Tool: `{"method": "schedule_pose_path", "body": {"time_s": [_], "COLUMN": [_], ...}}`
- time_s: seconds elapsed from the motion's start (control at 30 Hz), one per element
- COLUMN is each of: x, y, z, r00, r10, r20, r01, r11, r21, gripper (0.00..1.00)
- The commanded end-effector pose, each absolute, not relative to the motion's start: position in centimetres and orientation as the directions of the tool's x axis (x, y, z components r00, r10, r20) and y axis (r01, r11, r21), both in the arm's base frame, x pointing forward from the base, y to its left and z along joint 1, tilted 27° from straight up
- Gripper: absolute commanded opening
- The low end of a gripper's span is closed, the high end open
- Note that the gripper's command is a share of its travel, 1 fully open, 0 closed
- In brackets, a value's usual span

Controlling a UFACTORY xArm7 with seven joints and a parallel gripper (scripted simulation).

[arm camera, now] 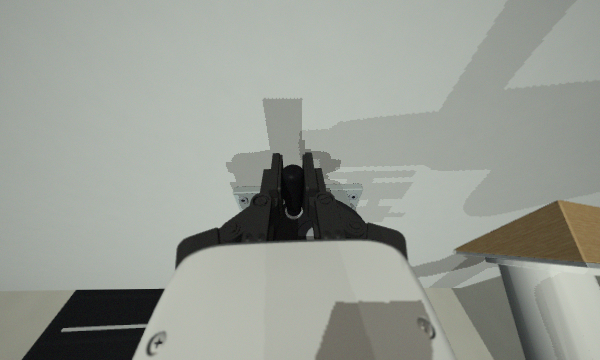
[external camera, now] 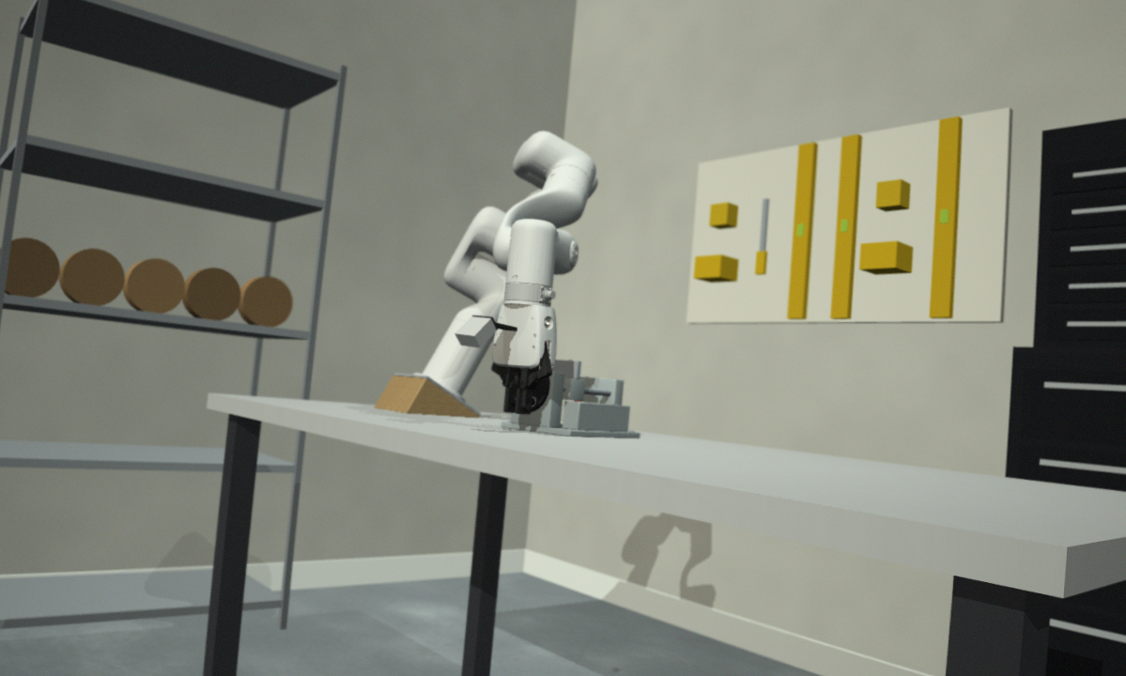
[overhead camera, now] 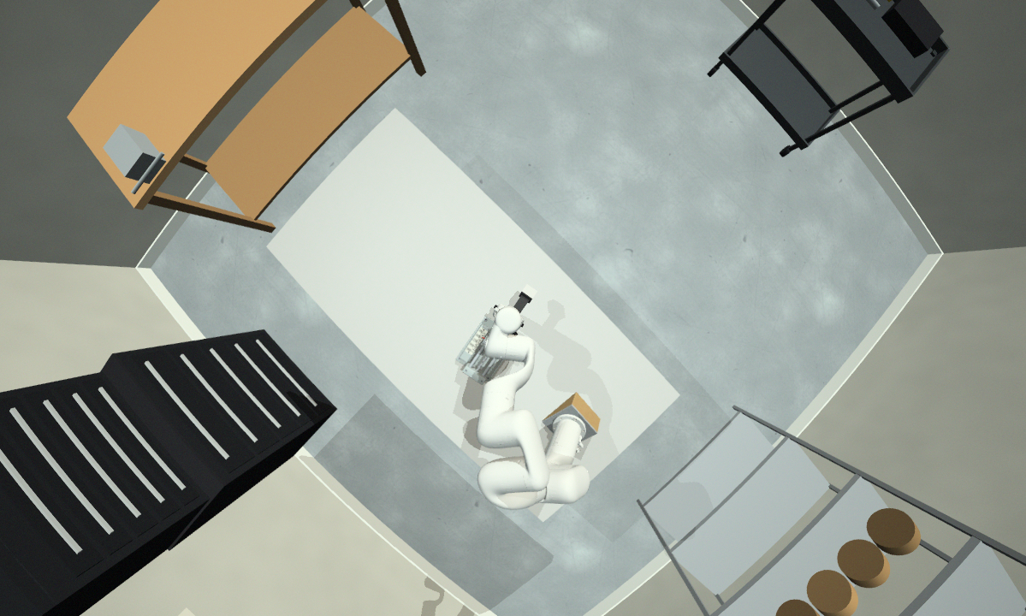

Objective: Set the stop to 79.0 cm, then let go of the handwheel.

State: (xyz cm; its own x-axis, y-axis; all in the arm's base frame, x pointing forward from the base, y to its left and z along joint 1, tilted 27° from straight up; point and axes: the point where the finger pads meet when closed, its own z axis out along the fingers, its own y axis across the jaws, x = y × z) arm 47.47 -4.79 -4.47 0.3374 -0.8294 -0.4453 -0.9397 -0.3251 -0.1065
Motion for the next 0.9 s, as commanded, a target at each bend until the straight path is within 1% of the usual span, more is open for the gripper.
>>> {"method": "schedule_pose_path", "body": {"time_s": [0.0,0.87], "x": [48.1,48.9], "y": [-5.0,-6.1], "z": [-3.9,-1.2], "r00": [0.338,0.338], "r10": [-0.831,-0.831], "r20": [-0.441,-0.441], "r01": [-0.940,-0.940], "r11": [-0.323,-0.323], "r21": [-0.111,-0.111], "gripper": [0.06,0.06]}}
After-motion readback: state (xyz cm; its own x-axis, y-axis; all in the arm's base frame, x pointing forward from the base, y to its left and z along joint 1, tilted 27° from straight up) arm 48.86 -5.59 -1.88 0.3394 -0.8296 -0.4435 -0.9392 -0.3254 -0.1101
